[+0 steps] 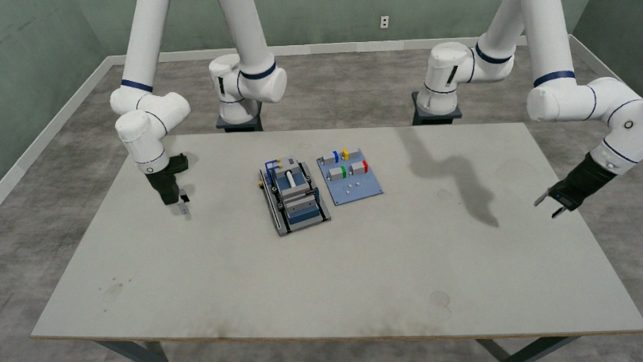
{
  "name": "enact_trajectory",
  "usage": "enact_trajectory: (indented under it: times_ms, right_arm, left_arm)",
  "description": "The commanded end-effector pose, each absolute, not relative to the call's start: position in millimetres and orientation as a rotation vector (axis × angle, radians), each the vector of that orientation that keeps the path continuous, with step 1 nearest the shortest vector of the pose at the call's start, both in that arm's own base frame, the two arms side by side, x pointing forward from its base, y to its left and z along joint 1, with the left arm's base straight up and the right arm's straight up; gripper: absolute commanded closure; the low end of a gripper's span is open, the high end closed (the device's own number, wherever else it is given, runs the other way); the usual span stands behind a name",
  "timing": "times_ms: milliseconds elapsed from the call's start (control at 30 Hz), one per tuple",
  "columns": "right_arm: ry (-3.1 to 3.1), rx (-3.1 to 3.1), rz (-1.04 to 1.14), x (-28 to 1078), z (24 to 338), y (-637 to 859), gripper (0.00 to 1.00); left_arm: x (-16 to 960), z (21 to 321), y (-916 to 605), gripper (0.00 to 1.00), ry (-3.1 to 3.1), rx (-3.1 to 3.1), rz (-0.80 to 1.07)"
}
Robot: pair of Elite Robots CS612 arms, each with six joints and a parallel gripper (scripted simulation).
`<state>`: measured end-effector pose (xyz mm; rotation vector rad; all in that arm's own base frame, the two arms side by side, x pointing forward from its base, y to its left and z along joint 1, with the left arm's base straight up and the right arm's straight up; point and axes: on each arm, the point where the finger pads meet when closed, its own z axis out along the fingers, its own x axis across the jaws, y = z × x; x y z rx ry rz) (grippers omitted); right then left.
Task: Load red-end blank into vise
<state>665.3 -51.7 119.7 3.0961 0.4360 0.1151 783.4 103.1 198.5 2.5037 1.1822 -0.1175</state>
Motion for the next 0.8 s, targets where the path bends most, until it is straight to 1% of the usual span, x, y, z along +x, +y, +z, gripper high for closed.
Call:
enact_trajectory:
  times_ms: [0, 767]
  right_arm:
    - [0.436, 3.095, 0.118, 666, 121, -52, 0.00]
    - [0.436, 3.095, 0.118, 666, 121, -52, 0.00]
  left_arm:
    - [773, 199, 137, 0.00, 1.274, 2.471, -0.109]
    - [670, 196, 328, 0.00, 1.842, 2.179, -0.077]
